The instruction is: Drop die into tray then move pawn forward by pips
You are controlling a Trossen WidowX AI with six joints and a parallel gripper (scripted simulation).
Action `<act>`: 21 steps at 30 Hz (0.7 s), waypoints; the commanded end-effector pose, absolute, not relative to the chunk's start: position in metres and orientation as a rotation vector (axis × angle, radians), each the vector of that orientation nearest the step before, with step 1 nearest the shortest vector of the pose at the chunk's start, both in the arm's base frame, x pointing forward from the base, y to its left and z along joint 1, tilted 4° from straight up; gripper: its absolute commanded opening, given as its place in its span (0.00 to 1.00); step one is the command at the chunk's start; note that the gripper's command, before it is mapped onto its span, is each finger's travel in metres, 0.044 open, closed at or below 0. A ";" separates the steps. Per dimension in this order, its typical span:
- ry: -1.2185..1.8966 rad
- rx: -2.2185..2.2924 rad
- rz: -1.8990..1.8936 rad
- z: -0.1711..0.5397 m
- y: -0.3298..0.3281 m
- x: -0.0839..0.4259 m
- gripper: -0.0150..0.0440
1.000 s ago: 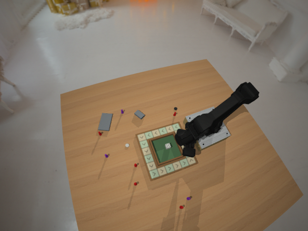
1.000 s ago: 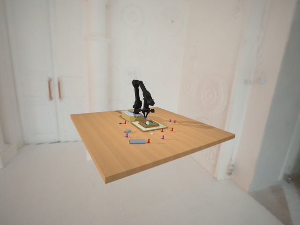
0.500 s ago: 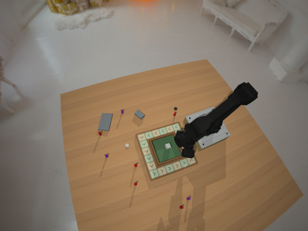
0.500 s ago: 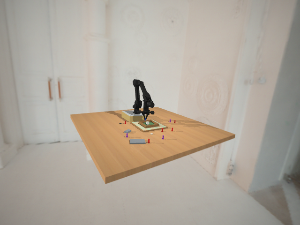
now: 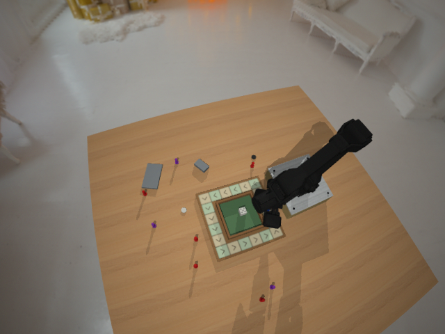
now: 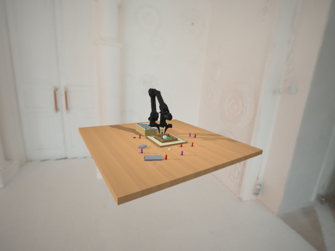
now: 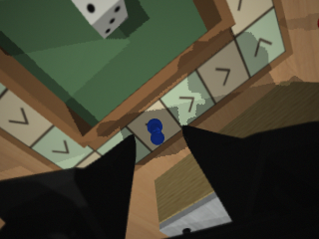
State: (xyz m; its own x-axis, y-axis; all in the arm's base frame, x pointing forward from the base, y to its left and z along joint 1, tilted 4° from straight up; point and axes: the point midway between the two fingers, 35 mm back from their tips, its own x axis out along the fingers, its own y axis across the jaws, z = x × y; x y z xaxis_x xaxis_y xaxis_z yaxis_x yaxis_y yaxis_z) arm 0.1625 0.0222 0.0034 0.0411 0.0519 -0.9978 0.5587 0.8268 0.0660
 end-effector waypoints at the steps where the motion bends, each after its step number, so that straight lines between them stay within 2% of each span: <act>1: 1.486 0.518 -0.409 0.038 0.021 0.165 0.83; 5: 1.488 0.519 -0.410 0.049 0.020 0.163 1.00; 9: 1.493 0.483 -0.375 0.056 0.018 0.164 1.00; 16: 1.521 0.101 -0.014 0.124 -0.005 0.166 1.00; 21: 1.520 0.065 0.020 0.130 -0.008 0.164 1.00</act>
